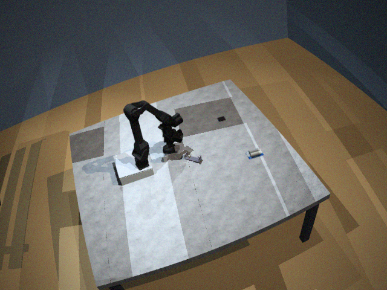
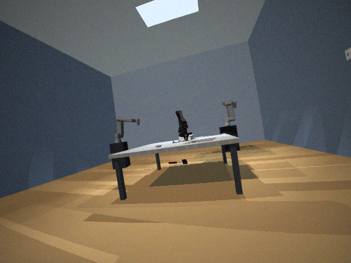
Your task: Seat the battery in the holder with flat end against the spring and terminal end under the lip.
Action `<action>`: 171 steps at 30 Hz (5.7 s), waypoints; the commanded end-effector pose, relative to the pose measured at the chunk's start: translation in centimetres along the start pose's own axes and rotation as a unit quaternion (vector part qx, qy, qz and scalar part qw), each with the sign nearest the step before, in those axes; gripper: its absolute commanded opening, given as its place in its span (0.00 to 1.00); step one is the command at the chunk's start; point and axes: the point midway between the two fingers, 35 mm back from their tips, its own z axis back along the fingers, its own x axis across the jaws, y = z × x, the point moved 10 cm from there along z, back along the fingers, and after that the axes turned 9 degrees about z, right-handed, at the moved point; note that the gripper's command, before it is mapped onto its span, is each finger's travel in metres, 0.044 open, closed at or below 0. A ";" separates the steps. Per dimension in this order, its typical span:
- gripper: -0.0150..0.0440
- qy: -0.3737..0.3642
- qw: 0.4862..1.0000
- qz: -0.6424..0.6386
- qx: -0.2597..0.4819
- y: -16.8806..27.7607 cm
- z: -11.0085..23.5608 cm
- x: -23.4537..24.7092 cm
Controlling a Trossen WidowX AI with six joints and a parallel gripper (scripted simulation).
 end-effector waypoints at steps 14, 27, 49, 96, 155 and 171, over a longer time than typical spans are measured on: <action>0.37 0.000 1.000 0.030 0.000 -0.3 5.1 -0.1; 0.37 0.001 0.956 0.293 -0.001 -2.8 5.7 -1.2; 0.37 0.003 0.732 0.681 -0.001 -7.0 6.7 -4.0; 0.37 0.074 0.209 0.974 0.037 -11.0 5.2 -8.6; 0.37 0.240 0.209 0.942 0.105 -6.3 0.3 -5.4; 0.37 0.231 0.209 0.945 0.101 -5.7 0.2 -5.2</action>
